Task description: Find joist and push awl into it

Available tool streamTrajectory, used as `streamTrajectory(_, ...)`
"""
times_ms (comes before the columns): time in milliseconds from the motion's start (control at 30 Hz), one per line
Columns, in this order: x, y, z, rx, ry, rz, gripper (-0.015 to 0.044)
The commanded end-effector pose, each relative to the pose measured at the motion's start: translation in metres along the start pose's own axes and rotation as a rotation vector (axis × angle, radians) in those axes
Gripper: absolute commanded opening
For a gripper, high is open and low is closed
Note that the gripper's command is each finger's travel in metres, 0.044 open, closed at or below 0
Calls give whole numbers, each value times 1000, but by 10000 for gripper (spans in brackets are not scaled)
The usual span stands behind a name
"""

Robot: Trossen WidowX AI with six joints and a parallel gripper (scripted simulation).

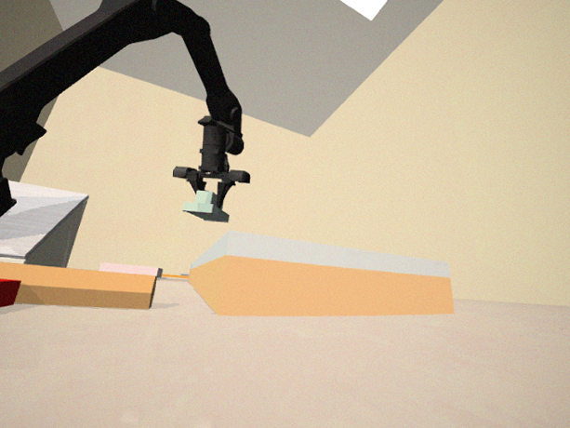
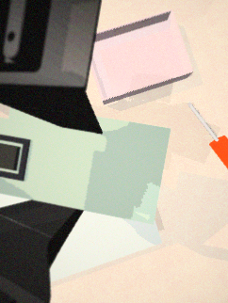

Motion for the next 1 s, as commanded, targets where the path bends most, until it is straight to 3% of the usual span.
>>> streamTrajectory(0, -11, 8, 42, 113, 30, 7, 0)
streamTrajectory(500, -67, -3, 178, 466, 102, 101, 0)
streamTrajectory(967, -83, -8, 182, 481, 105, 106, 0)
Point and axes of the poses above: the point midway between the two fingers, 35 mm back from their tips, its own x axis back along the fingers, its own z axis across the jaws, y = z × x, the point moved 9 cm from there along x, back along the fingers, and after that the axes turned 10 degrees about -x, right-handed, at the moved point
